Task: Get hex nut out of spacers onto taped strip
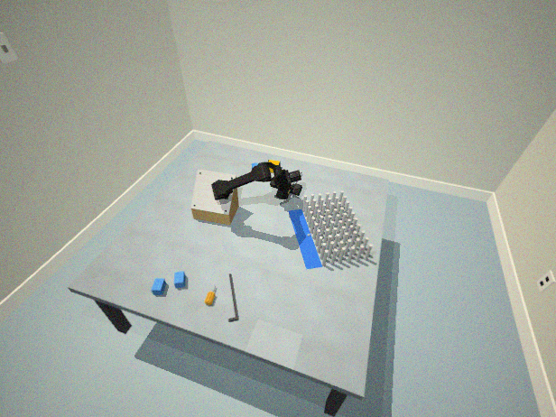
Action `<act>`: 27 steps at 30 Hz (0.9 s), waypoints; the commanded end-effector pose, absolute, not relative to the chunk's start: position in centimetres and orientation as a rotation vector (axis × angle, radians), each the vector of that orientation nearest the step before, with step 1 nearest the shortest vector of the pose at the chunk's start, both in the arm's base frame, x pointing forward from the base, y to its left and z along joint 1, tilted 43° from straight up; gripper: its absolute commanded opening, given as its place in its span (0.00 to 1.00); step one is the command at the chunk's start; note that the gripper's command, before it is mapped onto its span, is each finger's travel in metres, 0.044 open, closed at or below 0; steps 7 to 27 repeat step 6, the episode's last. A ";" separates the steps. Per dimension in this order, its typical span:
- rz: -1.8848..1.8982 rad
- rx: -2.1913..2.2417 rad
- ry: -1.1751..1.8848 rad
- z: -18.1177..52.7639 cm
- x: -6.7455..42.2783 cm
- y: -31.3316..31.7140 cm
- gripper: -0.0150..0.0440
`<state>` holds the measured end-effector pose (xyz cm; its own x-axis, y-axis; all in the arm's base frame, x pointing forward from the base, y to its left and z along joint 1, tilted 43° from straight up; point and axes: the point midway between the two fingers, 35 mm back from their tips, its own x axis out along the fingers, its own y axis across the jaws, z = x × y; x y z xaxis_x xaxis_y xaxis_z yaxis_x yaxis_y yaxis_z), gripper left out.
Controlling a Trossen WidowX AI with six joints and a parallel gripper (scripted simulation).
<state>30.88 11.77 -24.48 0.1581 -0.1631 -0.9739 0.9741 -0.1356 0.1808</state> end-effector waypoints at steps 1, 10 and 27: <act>-1.257 1.280 0.896 -24.4 30.9 11.8 0.83; -1.257 1.280 0.896 -24.4 30.9 11.8 1.00; -1.257 1.280 0.896 -24.4 30.9 11.8 1.00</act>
